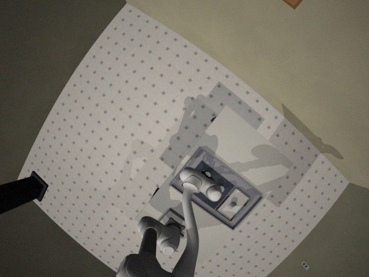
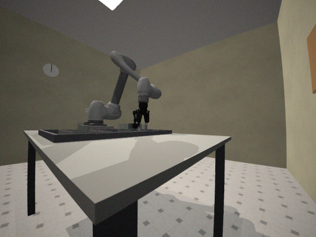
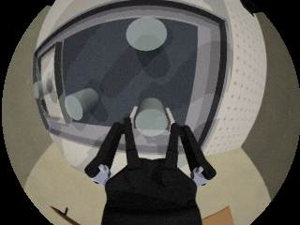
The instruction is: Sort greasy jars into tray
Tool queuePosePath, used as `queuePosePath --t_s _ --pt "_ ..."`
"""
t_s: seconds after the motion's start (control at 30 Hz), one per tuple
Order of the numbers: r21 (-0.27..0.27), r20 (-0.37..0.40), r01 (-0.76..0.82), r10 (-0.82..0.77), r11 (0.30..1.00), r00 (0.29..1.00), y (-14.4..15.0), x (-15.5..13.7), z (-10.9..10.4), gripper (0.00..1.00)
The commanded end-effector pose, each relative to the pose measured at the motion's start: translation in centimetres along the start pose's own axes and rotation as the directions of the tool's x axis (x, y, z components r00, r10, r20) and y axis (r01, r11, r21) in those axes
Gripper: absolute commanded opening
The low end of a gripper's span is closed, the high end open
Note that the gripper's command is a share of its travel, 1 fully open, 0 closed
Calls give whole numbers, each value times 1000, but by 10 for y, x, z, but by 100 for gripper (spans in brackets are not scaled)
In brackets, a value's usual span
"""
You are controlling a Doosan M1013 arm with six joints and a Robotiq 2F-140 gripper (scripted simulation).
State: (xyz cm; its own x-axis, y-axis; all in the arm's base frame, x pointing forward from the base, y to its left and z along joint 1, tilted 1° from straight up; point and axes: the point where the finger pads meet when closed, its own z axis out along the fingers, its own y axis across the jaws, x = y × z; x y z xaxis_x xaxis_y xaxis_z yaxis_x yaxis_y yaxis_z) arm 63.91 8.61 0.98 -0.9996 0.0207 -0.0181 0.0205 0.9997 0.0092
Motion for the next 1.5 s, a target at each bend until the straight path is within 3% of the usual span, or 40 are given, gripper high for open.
queuePosePath --t_s 0.0,1.47 --pt "0 0 0 0 1000 1000 0 0 0 46" --pt "0 0 0 0 1000 1000 0 0 0 37"
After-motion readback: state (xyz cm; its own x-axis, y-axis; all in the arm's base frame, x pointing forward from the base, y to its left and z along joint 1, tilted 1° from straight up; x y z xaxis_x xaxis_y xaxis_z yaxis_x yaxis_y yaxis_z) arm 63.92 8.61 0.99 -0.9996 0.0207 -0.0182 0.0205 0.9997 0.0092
